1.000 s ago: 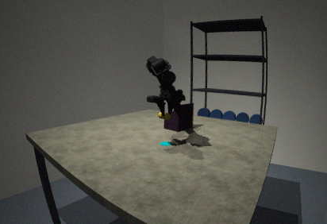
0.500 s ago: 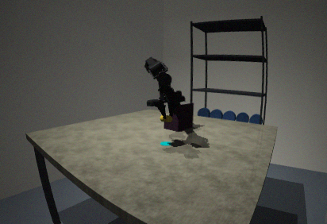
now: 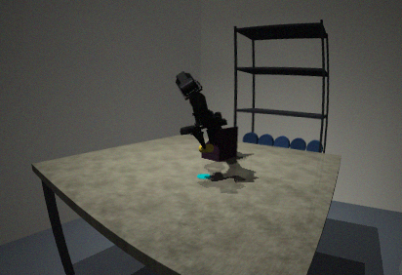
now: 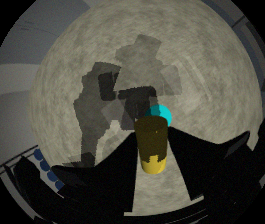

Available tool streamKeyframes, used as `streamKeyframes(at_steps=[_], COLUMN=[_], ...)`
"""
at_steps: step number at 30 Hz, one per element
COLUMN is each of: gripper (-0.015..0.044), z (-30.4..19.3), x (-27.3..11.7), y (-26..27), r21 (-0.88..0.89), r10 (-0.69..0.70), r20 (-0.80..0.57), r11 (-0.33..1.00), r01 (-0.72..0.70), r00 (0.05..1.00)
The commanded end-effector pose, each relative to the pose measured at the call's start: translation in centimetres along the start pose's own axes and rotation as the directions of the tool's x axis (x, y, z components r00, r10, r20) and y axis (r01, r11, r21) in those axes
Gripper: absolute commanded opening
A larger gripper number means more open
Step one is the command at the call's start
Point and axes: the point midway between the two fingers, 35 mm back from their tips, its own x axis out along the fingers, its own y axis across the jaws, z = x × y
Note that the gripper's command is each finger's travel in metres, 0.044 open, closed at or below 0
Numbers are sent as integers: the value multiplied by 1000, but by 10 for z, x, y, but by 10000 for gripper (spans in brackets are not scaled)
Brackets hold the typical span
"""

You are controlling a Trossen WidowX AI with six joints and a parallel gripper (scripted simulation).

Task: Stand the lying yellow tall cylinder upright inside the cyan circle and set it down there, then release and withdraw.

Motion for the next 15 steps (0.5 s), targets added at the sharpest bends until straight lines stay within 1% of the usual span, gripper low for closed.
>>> streamKeyframes(at_steps=[1, 15], gripper=[105, 105], z=[0, 1], x=[1, 8], y=[1, 1], r21=[0, 3], r10=[18, 65], r20=[33, 129], r11=[1000, 998], r01=[-18, -65], r00=[999, 989])
